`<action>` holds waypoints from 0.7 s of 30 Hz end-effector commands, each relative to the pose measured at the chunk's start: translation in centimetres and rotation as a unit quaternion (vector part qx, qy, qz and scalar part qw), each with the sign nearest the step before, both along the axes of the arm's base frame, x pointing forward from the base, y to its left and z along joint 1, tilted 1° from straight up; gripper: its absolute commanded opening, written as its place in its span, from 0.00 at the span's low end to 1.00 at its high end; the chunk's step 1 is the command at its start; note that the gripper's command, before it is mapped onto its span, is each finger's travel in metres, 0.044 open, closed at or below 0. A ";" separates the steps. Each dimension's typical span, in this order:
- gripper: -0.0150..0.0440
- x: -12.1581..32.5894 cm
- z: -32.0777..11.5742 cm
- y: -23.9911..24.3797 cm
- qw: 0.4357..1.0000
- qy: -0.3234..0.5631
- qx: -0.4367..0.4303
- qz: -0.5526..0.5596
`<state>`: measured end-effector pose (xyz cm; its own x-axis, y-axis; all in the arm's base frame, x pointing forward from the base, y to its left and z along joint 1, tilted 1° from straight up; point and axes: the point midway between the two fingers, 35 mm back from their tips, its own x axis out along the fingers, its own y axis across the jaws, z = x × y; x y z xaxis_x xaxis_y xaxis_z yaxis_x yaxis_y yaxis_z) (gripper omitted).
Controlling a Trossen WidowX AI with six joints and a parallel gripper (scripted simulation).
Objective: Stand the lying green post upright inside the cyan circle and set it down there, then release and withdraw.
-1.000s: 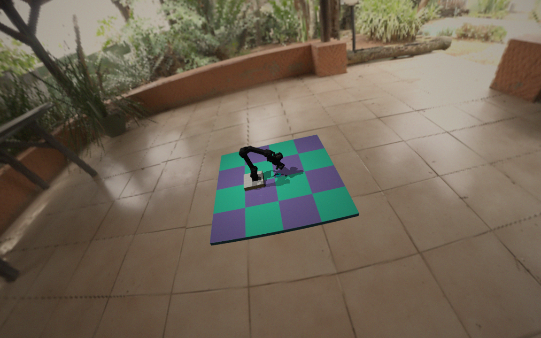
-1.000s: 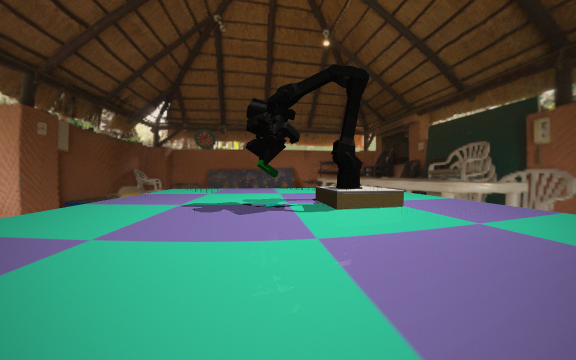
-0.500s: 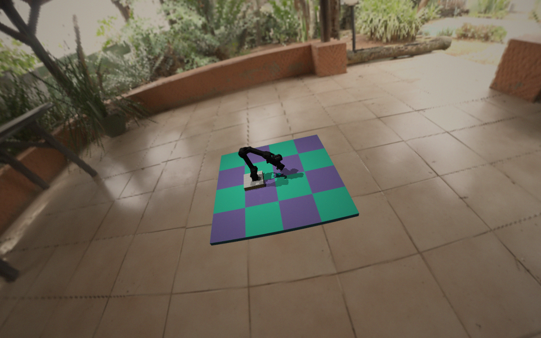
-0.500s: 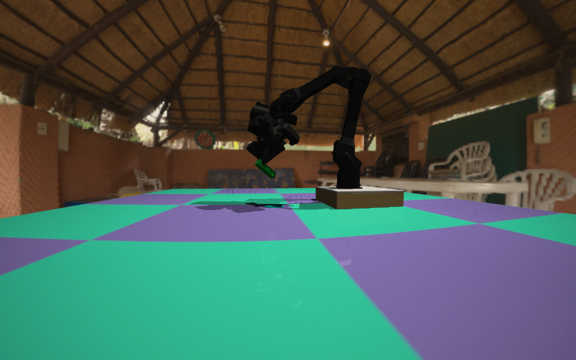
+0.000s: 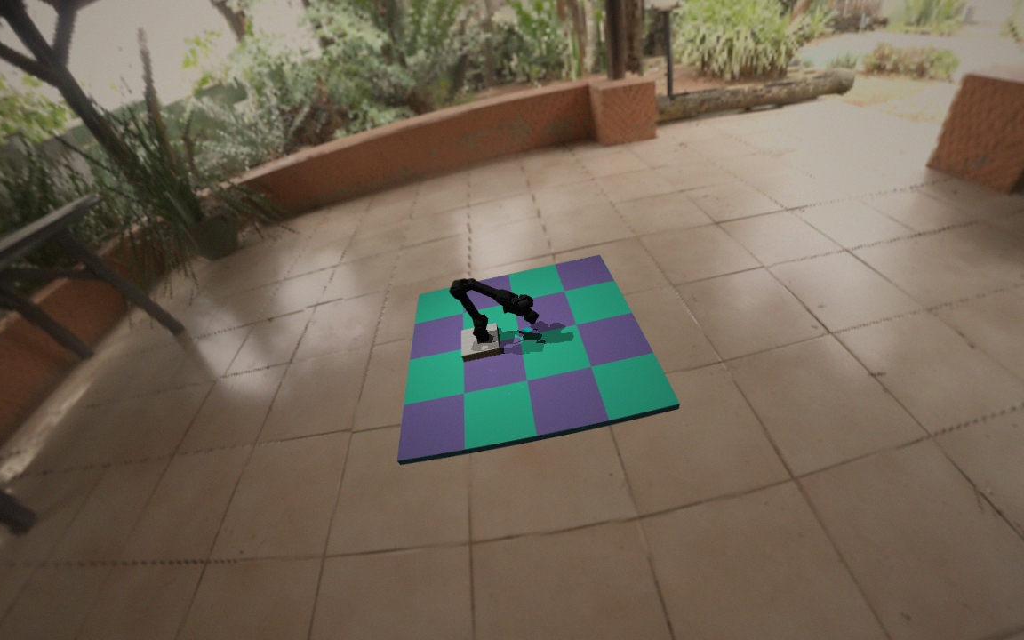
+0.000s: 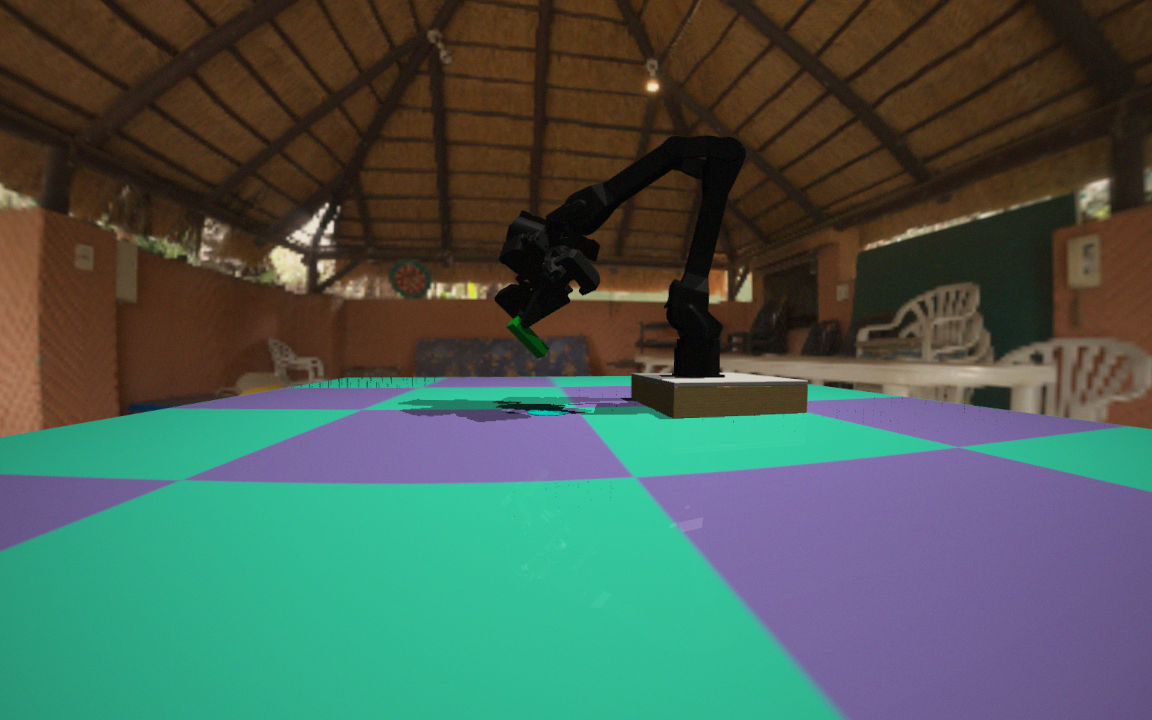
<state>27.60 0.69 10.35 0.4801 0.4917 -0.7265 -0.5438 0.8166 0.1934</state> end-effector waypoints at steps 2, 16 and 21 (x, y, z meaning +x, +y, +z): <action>0.29 0.0 0.2 -0.1 1.000 -0.019 0.011 0.001; 0.29 -0.1 0.3 -0.4 0.997 -0.061 0.039 -0.003; 0.29 -0.2 0.4 -0.5 0.996 -0.076 0.048 -0.005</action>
